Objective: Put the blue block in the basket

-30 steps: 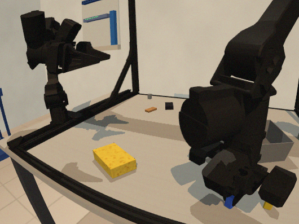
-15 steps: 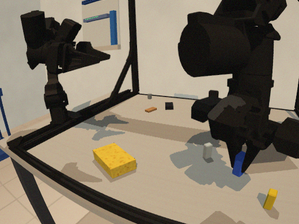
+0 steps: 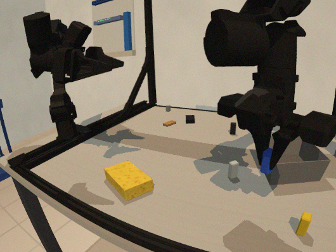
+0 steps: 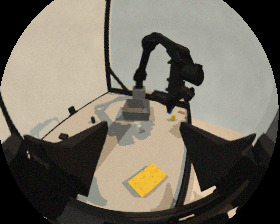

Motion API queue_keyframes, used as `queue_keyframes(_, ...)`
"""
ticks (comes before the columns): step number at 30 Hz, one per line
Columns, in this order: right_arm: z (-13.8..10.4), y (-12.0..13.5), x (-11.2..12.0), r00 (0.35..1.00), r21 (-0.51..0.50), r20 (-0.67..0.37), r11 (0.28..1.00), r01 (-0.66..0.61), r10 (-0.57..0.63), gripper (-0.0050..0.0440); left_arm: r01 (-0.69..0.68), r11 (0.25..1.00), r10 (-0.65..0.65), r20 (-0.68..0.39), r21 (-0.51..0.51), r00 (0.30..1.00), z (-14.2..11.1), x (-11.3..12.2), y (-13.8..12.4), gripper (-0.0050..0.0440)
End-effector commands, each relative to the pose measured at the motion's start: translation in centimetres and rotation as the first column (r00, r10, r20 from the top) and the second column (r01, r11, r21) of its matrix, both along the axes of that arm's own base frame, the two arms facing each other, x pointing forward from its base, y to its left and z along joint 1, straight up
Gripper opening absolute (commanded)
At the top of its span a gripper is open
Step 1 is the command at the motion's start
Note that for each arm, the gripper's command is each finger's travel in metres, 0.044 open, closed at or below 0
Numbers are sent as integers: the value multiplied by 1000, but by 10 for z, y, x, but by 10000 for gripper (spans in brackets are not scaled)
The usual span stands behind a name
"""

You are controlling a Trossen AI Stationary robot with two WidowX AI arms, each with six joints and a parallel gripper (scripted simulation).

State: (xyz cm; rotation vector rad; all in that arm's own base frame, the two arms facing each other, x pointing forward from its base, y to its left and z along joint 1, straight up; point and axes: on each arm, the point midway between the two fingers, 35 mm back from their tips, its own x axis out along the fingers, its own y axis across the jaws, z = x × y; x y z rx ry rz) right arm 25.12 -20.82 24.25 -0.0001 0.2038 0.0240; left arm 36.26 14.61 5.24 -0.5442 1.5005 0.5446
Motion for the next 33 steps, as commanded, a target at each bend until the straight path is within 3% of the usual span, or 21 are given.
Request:
queue_keyframes(1, 0, 0, 0, 1000, -2, 0, 1000, -3, 3, 400, -1, 1000, 1, -1, 0, 1000, 3, -9, -22, 0)
queue_keyframes(10, 0, 0, 0, 1000, -2, 0, 1000, -3, 3, 400, -1, 1000, 1, -1, 0, 1000, 5, -31, -62, 0)
queue_keyframes(33, 0, 0, 0, 1000, -2, 0, 1000, -3, 3, 400, -1, 1000, 1, -1, -1, 1000, 0, -93, -130, 0)
